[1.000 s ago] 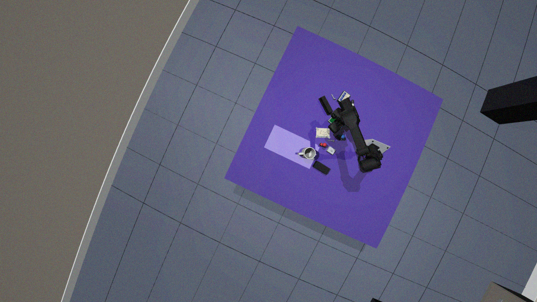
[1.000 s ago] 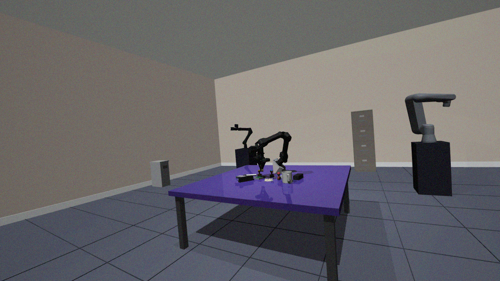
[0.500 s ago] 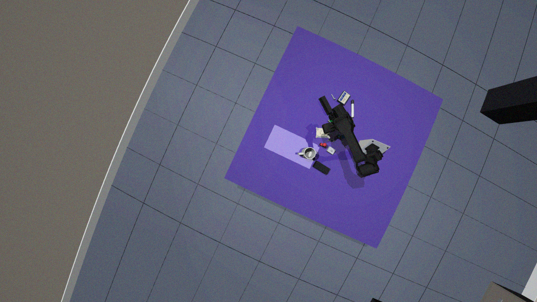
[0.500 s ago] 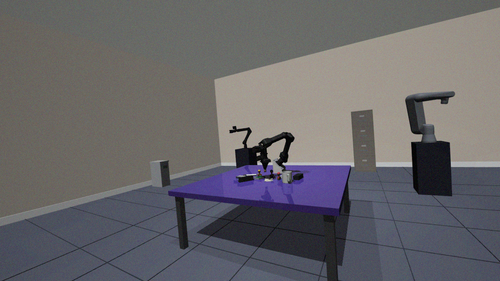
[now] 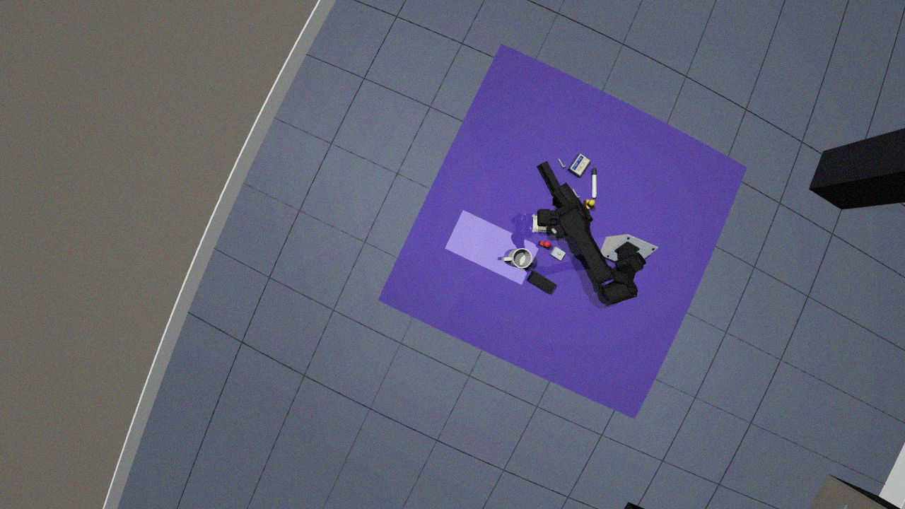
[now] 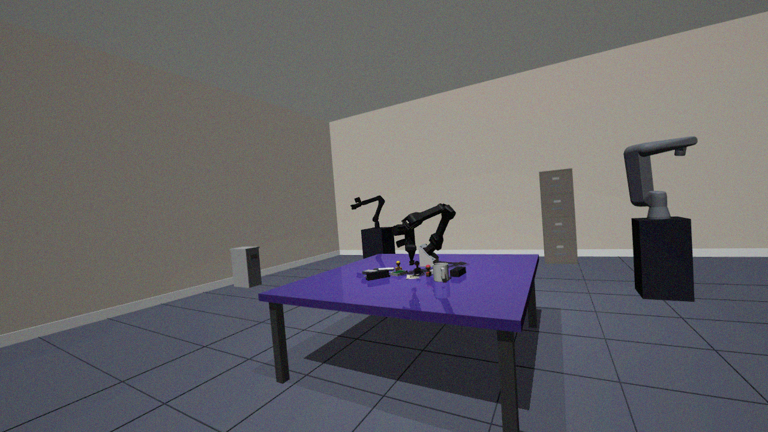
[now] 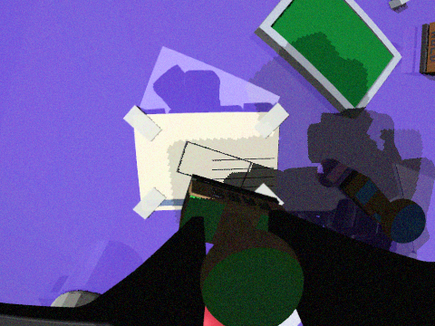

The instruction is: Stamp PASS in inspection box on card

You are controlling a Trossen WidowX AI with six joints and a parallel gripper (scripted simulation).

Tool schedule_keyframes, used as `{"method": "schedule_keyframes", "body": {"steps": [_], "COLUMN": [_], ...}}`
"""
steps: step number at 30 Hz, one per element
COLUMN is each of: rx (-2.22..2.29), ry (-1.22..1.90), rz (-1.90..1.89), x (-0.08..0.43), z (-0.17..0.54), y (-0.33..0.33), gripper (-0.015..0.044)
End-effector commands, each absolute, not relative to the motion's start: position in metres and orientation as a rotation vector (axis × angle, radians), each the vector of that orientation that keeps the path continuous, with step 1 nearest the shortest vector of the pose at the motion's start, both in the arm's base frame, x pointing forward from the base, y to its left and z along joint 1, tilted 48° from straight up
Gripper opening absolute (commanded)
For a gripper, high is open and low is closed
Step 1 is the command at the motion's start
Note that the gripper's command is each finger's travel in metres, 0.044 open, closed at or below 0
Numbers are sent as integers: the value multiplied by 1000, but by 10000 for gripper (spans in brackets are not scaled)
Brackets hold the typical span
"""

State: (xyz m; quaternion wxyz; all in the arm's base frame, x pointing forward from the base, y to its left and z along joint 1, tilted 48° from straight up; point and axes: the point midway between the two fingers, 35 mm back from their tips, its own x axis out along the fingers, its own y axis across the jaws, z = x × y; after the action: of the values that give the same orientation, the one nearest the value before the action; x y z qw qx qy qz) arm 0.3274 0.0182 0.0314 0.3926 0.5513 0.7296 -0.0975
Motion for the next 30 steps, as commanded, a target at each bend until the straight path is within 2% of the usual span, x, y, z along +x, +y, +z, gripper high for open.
{"method": "schedule_keyframes", "body": {"steps": [1, 30], "rx": [1414, 1413], "ry": [1852, 1849], "rz": [-261, -263], "x": [328, 328], "z": [33, 20], "y": [21, 35], "gripper": [0, 0]}}
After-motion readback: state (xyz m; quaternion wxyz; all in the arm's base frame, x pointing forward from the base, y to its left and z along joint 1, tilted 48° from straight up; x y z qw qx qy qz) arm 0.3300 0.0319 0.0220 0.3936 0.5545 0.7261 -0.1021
